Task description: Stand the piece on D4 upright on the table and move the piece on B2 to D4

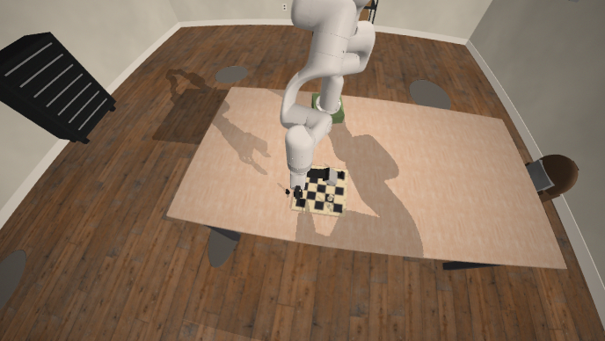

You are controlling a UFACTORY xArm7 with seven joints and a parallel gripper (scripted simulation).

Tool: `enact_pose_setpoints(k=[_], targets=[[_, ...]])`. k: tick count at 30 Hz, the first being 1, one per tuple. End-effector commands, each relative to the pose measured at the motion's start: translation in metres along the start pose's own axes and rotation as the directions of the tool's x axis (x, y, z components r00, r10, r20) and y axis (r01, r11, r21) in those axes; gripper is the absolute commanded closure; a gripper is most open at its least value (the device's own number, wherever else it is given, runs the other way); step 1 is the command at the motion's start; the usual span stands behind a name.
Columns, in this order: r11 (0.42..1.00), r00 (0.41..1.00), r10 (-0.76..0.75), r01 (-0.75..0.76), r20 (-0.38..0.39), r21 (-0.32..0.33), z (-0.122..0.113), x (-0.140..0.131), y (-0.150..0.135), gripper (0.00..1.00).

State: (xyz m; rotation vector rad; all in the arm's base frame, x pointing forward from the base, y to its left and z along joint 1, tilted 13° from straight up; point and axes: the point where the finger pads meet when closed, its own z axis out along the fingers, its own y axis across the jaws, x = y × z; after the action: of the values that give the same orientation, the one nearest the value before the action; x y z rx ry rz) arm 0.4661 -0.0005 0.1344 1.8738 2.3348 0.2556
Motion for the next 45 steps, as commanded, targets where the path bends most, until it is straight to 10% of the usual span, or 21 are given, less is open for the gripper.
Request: enact_pose_setpoints(k=[1, 13, 14, 24, 28, 30, 31, 45], targets=[[0.962, 0.961, -0.274, 0.274, -0.021, -0.015, -0.002, 0.012, 0.003, 0.00], [0.668, 0.668, -0.744, 0.744, 0.010, -0.014, -0.004, 0.039, 0.006, 0.00], [0.540, 0.540, -0.842, 0.842, 0.016, -0.012, -0.004, 0.041, 0.006, 0.00], [0.073, 0.072, -0.997, 0.997, 0.037, 0.017, -0.007, 0.068, 0.008, 0.00], [-0.152, -0.153, -0.987, 0.988, 0.040, 0.033, -0.008, 0.077, 0.008, 0.00], [-0.152, -0.153, -0.987, 0.988, 0.040, 0.033, -0.008, 0.077, 0.008, 0.00], [-0.308, -0.310, -0.950, 0.950, 0.039, 0.044, -0.009, 0.079, 0.008, 0.00], [-0.856, -0.860, -0.510, 0.508, 0.003, 0.099, -0.012, 0.106, 0.007, 0.00]])
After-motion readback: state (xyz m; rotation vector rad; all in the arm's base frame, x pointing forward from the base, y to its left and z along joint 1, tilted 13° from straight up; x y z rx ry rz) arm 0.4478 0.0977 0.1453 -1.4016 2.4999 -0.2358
